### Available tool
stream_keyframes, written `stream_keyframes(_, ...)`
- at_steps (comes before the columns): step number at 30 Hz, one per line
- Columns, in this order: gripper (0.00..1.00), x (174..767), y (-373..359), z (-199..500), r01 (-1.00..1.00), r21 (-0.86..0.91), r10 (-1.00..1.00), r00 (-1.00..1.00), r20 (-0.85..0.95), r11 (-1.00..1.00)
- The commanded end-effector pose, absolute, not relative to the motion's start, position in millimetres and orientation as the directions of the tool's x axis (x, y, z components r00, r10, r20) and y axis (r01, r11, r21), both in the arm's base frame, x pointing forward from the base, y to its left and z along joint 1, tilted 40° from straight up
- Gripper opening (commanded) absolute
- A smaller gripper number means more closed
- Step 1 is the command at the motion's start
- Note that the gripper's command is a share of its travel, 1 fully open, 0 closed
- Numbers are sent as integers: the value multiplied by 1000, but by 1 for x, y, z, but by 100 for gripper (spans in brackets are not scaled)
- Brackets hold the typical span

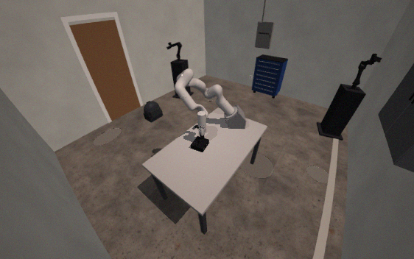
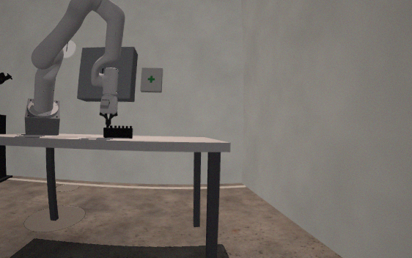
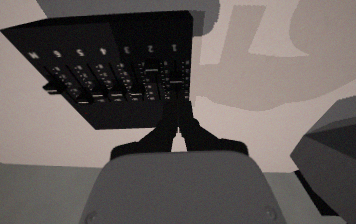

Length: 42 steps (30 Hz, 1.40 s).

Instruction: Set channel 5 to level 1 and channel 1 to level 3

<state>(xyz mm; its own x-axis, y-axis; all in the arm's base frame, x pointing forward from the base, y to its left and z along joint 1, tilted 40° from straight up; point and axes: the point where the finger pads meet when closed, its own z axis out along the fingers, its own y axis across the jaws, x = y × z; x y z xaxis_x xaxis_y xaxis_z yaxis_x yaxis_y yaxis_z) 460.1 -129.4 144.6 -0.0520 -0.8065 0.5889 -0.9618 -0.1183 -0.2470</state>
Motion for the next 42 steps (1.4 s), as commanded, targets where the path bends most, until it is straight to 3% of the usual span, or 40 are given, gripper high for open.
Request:
stream_keyframes(1,0,458,-124,152,-962,-248,-807,-52,589,-119)
stream_keyframes(27,0,452,-109,172,-962,-248,-807,-52,589,-119)
stream_keyframes(31,0,470,-105,175,-961,-248,-806,-53,590,-119)
stream_keyframes(34,0,519,-94,181,-961,-248,-806,-53,590,-119)
stream_keyframes(42,0,537,-90,182,-961,-248,-807,-52,588,-119)
